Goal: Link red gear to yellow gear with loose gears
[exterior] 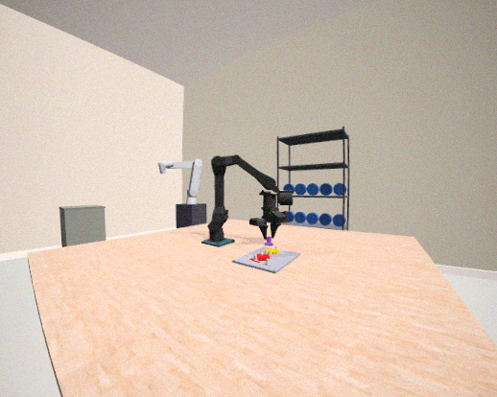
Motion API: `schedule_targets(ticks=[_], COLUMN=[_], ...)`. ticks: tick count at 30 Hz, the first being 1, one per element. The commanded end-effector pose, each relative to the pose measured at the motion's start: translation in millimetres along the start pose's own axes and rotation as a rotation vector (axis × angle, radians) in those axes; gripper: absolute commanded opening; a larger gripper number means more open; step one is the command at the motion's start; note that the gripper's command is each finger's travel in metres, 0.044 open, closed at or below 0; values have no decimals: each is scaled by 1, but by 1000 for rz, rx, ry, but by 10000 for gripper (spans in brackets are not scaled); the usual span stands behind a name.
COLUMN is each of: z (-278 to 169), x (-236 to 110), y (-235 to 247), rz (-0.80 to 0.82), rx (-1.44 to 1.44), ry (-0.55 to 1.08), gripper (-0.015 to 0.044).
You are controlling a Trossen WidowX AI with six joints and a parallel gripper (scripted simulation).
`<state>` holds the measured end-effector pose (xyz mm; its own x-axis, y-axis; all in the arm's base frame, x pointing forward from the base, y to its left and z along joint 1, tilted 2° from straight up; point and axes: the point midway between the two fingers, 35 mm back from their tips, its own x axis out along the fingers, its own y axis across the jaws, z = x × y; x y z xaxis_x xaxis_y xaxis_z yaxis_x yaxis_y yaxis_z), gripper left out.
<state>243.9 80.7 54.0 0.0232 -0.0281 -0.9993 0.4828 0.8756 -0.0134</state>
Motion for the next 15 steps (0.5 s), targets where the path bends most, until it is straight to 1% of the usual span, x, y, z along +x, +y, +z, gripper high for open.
schedule_targets(ticks=[1, 2, 10, 11, 15], z=[1, 1, 1, 1, 1], x=[0, 0, 0, 0, -4], y=[0, 0, 0, 0, 1], rz=[-3, -3, -3, -3, -3], rx=[1, 1, 1, 1, 1], ry=[-4, -4, -4, -4, -4], gripper=[99, 72, 19, 0, 0])
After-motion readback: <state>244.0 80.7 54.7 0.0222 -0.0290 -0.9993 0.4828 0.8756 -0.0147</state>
